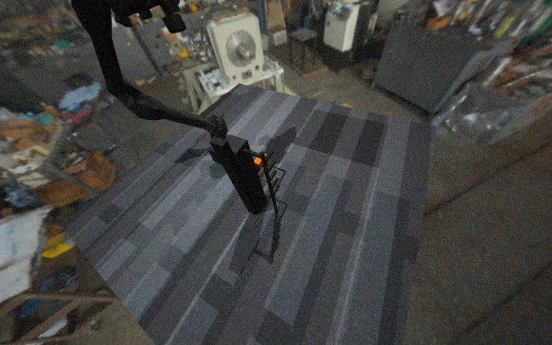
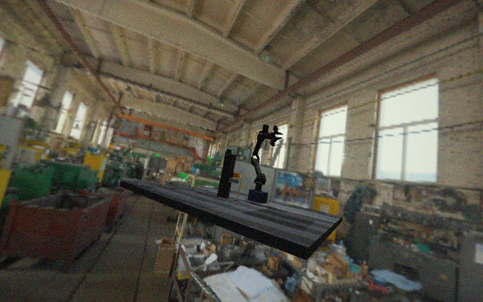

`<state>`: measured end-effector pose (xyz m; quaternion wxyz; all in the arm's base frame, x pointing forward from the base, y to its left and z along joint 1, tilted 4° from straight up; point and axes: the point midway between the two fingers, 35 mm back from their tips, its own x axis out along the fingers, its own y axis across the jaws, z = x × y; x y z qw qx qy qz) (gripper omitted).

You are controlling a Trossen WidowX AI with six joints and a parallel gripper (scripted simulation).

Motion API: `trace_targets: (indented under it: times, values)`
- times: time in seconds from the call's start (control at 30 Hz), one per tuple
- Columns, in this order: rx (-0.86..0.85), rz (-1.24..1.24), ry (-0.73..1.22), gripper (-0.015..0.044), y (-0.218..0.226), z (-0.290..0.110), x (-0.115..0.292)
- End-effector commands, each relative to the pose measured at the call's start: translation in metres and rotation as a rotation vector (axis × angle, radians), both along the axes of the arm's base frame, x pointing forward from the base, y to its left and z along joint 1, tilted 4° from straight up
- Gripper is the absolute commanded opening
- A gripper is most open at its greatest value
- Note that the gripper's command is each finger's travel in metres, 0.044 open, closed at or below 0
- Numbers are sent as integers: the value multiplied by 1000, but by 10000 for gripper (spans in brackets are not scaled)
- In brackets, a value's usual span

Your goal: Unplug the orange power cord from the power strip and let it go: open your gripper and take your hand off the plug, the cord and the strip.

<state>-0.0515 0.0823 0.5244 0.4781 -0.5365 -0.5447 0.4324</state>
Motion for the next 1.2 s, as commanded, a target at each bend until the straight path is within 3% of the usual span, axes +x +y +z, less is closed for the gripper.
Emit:
trace_targets:
  times: [0.0,0.23,0.5,0.83,1.17]
  values:
    - [-135,-174,116,160,42,-22,59]
    - [-315,-425,296,160,71,-68,147]
    - [-519,-713,537,160,61,-140,242]
    - [-773,-1033,892,160,-5,-245,321]
    - [-1031,-1256,1325,160,-103,-352,331]
